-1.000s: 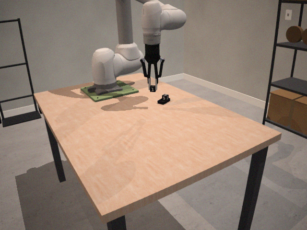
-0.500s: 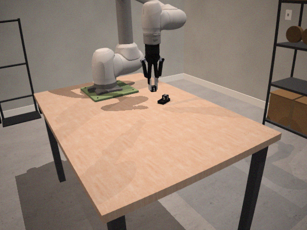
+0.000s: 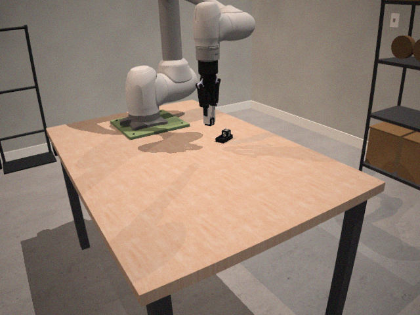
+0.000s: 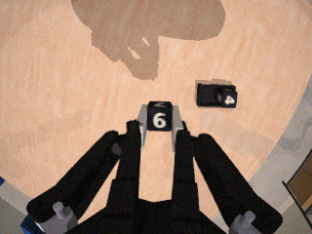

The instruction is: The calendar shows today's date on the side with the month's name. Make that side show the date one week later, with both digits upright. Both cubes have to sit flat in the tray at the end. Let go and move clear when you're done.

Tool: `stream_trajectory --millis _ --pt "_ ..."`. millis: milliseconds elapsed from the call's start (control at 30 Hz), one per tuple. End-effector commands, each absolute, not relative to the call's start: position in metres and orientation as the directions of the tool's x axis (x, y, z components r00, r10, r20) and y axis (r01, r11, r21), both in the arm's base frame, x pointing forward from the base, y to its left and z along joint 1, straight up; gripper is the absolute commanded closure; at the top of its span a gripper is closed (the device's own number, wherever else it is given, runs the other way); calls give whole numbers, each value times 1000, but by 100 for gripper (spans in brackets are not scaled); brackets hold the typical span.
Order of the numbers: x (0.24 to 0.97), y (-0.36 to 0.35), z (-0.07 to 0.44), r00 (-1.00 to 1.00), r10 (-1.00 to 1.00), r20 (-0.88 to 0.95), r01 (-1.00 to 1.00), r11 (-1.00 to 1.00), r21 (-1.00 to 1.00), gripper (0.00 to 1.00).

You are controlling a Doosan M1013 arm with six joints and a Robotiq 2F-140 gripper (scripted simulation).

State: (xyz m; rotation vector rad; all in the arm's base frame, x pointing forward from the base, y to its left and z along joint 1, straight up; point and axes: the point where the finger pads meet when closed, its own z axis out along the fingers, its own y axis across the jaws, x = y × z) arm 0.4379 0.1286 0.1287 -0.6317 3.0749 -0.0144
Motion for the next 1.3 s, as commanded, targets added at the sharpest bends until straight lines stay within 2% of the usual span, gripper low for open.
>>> stream_trajectory --millis 0,633,1267 --pt "438 129 129 -904 -428 -1 -428 904 -5 76" --pt "438 128 125 -903 -430 -1 -430 903 -5 76" --pt "438 128 54 -903 -430 -1 -430 903 -5 76"
